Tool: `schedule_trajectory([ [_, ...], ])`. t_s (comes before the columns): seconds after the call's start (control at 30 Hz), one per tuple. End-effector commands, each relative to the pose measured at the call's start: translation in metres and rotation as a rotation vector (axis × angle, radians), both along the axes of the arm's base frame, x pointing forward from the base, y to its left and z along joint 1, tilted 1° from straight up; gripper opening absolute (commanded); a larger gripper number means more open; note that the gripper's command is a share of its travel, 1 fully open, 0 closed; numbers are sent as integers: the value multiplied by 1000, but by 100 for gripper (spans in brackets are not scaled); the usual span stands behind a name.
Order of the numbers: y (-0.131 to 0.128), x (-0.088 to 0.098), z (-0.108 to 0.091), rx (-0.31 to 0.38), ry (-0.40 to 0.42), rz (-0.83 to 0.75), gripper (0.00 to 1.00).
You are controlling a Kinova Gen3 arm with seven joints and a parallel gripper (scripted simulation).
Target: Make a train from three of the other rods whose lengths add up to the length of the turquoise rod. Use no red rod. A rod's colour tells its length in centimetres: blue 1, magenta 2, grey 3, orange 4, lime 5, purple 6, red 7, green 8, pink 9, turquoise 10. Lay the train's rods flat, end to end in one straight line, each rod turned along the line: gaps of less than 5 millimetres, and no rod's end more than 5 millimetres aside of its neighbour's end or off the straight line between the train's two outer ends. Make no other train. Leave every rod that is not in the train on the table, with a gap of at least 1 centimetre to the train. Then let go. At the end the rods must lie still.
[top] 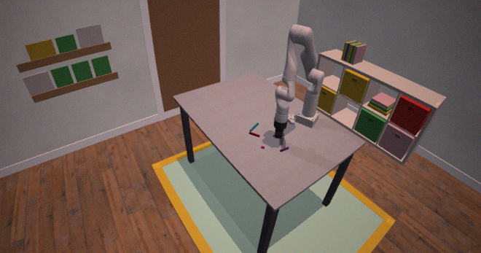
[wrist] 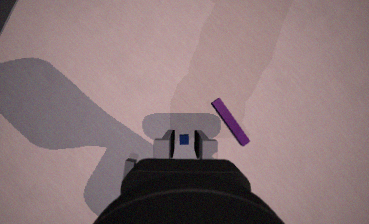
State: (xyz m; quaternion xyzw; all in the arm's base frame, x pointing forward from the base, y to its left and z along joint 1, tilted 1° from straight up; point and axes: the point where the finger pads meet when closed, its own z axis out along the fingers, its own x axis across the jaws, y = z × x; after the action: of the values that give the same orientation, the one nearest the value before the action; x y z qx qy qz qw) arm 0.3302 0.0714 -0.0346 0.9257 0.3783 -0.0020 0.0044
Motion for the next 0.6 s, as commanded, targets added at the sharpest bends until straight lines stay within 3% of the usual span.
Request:
schedule_trajectory([
  [0.0,0,-1,8,1,0,9,54],
  [0.43,1,2,69,4,-5,10,54],
  [0.57,2,2,80,4,-5,10,54],
])
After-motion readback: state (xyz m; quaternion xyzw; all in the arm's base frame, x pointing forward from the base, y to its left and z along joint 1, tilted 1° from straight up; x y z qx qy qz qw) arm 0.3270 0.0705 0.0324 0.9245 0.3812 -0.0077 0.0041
